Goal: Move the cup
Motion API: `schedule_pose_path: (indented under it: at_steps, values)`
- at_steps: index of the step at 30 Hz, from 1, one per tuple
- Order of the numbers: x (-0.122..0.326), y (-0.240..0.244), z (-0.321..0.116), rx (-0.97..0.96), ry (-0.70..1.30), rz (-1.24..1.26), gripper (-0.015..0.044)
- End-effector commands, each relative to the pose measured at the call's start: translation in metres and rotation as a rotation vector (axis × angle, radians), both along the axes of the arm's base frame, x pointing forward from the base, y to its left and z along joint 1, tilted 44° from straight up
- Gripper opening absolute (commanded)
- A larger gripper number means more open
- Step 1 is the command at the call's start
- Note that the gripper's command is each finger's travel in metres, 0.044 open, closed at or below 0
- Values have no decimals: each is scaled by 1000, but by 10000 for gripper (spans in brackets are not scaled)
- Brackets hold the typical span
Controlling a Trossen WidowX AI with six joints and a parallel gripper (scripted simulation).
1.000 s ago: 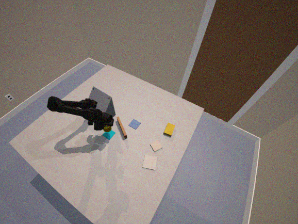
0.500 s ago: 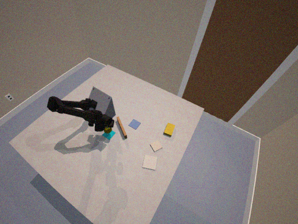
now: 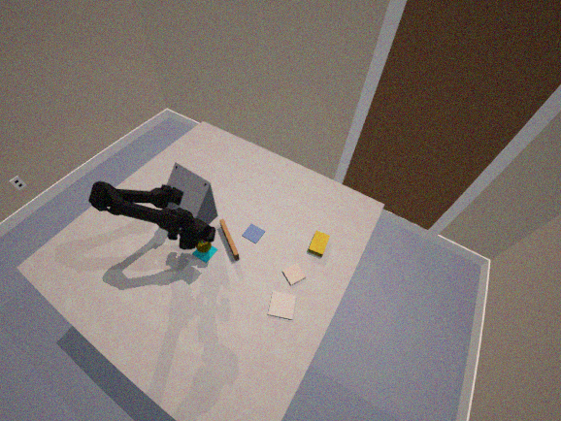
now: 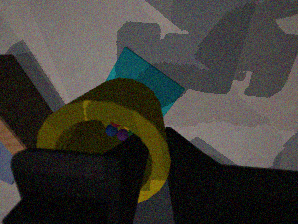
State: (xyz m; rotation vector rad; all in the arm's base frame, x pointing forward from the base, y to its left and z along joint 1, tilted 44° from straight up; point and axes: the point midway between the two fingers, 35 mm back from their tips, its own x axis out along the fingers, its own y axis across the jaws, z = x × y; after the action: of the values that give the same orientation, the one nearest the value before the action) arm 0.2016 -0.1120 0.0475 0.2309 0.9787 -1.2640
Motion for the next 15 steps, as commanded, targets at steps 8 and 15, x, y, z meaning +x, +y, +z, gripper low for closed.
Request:
schedule_pose_path:
  at_steps: [8, 15]
  values:
    - [-2, -9, -8, -5, 4, 1, 0]
    - [-2, -15, -13, -5, 4, 1, 0]
